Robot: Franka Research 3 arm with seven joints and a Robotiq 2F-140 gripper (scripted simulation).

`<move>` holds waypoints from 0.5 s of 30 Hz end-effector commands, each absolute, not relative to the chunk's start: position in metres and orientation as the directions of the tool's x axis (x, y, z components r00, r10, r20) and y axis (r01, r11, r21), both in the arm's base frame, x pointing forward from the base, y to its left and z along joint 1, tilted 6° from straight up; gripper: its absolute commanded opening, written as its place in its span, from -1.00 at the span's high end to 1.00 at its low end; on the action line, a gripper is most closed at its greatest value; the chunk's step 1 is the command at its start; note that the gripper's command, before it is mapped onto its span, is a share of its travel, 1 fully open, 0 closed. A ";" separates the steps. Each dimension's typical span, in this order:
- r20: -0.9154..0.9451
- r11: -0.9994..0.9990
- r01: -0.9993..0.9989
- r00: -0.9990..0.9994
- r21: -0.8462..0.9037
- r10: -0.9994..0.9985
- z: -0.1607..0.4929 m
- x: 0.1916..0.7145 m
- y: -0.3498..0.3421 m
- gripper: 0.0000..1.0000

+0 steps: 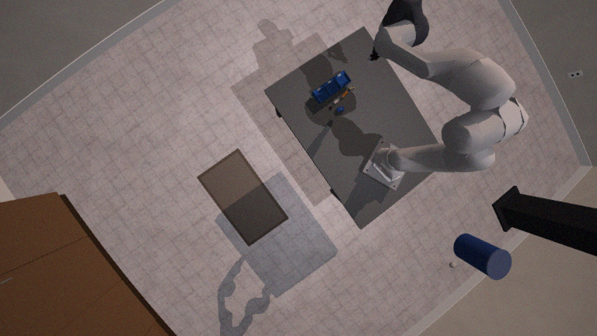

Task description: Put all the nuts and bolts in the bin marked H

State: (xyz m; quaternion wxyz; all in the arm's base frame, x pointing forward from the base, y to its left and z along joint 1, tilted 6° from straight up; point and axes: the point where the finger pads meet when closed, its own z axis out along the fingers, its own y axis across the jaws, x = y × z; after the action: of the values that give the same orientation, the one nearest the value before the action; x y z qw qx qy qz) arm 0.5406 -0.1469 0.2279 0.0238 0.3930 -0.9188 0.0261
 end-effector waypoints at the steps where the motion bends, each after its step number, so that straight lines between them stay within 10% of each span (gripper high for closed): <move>1: 0.049 0.569 -0.822 -0.570 -0.023 -0.820 0.229 0.541 -0.140 0.89; 15: 0.040 0.394 -0.919 -0.395 -0.019 -0.918 0.229 0.534 -0.125 0.89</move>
State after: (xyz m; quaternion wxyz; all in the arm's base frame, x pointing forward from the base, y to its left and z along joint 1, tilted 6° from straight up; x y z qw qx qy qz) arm 0.5332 -0.1304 0.2285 0.0188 0.4898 -0.8713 0.0225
